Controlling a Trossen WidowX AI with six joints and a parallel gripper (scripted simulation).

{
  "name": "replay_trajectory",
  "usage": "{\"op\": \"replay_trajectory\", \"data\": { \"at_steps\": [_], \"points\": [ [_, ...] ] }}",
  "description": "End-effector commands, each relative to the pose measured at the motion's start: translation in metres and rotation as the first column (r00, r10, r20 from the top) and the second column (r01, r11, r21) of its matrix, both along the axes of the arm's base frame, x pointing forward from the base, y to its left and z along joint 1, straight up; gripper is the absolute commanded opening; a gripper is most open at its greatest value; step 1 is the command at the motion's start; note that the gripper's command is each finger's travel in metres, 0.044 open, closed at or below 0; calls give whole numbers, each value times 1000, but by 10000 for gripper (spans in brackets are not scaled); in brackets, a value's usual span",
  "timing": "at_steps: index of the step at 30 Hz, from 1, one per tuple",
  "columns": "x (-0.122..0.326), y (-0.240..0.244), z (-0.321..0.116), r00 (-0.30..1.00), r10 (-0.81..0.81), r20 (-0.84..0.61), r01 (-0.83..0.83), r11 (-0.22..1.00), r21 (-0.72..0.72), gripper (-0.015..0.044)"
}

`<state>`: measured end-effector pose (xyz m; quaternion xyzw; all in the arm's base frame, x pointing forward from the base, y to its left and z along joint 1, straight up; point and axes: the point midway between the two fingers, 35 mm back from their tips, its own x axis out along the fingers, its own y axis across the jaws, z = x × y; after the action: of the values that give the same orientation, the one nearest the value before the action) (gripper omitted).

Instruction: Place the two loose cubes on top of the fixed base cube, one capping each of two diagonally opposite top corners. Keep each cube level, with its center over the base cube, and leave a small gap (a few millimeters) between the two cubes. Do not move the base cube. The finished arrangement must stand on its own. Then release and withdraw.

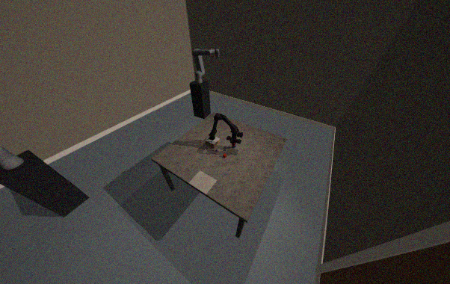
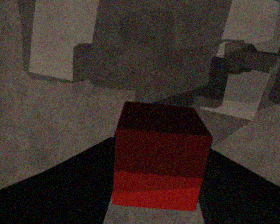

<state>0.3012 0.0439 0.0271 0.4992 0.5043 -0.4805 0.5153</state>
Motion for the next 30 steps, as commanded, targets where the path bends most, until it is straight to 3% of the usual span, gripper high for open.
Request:
{"op": "replay_trajectory", "data": {
  "at_steps": [1, 13, 17, 30],
  "points": [
    [0, 0, -2, 1000, 1, -1, -1, 1000, -2, 105],
    [0, 0, -2, 1000, 1, -1, -1, 1000, -2, 105],
    [0, 0, -2, 1000, 1, -1, -1, 1000, -2, 205],
    [-1, 0, 17, 1000, 0, -1, 0, 1000, 0, 205]
  ]
}}
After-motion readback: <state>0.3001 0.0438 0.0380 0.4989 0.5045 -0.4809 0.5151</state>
